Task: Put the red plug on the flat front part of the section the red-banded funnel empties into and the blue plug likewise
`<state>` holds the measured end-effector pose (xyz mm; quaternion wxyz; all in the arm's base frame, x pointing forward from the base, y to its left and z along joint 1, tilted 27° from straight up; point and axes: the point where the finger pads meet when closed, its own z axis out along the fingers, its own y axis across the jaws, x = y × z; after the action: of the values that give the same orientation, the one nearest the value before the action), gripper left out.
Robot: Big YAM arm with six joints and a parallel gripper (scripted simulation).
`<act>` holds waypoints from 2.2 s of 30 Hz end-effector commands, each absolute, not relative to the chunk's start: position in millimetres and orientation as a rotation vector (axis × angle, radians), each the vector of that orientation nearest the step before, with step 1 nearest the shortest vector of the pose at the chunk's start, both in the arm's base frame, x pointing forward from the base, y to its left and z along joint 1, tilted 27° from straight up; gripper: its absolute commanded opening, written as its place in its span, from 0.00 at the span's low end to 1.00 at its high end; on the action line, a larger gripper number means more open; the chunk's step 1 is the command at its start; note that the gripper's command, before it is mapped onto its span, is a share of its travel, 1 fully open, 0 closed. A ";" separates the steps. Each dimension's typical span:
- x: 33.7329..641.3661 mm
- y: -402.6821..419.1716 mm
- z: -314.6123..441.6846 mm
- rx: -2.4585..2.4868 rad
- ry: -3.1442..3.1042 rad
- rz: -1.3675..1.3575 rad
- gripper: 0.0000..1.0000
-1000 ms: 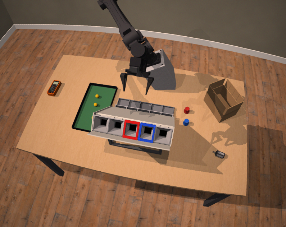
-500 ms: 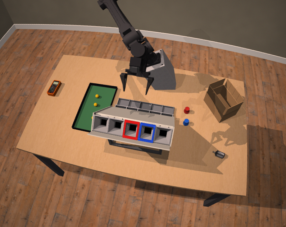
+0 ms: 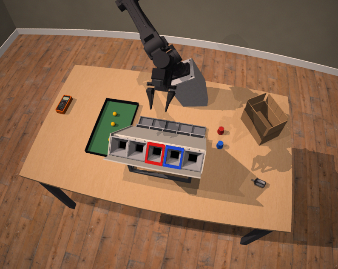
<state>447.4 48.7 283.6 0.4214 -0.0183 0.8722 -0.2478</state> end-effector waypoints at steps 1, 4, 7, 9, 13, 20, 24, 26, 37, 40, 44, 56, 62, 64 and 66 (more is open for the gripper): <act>440.9 38.7 289.7 -0.044 2.189 -0.627 0.56; 433.9 29.4 285.6 -0.038 2.208 -0.629 0.56; 431.0 25.6 283.9 -0.035 2.216 -0.630 0.56; 424.6 17.0 280.1 -0.030 2.233 -0.633 0.56; 409.0 -3.8 270.9 -0.017 2.275 -0.638 0.56; 376.3 -47.4 251.8 0.012 2.364 -0.649 0.56; 366.4 -60.7 246.0 0.021 2.391 -0.652 0.56; 356.3 -74.1 240.1 0.031 2.418 -0.655 0.56; 301.4 -147.7 208.3 0.084 2.566 -0.671 0.56; 296.6 -154.2 205.5 0.089 2.579 -0.672 0.56; 281.6 -182.3 188.5 0.108 2.641 -0.674 0.56; 237.1 -261.2 173.8 0.167 2.744 -0.711 0.56; 217.8 -297.8 169.3 0.193 2.788 -0.736 0.56; 208.6 -309.9 163.5 0.203 2.813 -0.738 0.56; 199.9 -321.4 157.9 0.212 2.836 -0.741 0.56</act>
<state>192.7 -290.6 139.4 0.0957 0.0950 0.9638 -0.2299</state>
